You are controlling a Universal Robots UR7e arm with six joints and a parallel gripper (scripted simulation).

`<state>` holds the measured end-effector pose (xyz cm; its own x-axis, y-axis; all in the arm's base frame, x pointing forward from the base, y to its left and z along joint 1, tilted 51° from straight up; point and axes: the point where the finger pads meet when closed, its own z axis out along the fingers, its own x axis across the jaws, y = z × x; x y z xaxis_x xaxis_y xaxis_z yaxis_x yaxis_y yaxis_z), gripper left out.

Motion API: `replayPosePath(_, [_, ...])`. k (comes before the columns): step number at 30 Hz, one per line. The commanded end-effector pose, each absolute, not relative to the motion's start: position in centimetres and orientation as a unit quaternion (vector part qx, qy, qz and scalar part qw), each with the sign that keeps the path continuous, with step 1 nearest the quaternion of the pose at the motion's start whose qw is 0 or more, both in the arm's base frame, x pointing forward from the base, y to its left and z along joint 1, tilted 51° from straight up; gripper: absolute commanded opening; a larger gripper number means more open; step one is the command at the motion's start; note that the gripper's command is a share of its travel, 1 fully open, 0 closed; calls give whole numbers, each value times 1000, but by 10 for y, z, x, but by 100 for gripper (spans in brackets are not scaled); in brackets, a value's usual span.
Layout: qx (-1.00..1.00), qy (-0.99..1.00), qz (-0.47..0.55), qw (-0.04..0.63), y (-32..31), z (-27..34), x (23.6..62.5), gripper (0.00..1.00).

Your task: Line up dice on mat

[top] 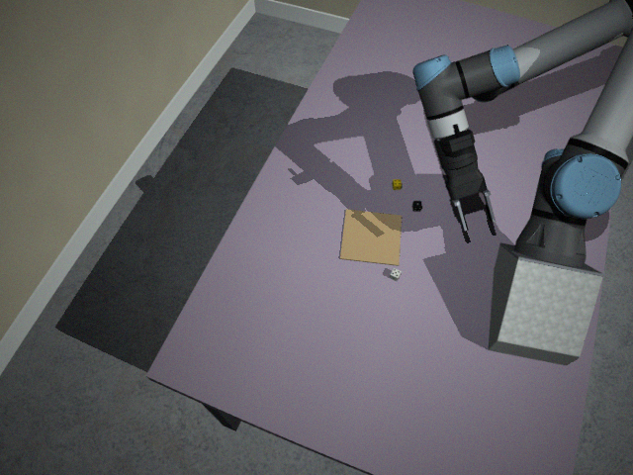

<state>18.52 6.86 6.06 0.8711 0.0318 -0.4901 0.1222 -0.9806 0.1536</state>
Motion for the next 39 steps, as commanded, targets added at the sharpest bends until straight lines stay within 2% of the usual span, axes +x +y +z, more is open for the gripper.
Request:
replayPosePath(1, [968, 20, -199, 155, 44, 82, 218, 100])
replayPosePath(5, [966, 4, -156, 208, 23, 99, 246, 100])
replayPosePath(8, [965, 2, -150, 214, 21, 102, 249, 100])
replayPosePath(14, [949, -23, -75, 306, -17, 128, 297, 100])
replayPosePath(21, [925, -46, -10, 376, -46, 152, 337, 100])
replayPosePath(39, [902, -62, 37, 425, -68, 169, 365, 100])
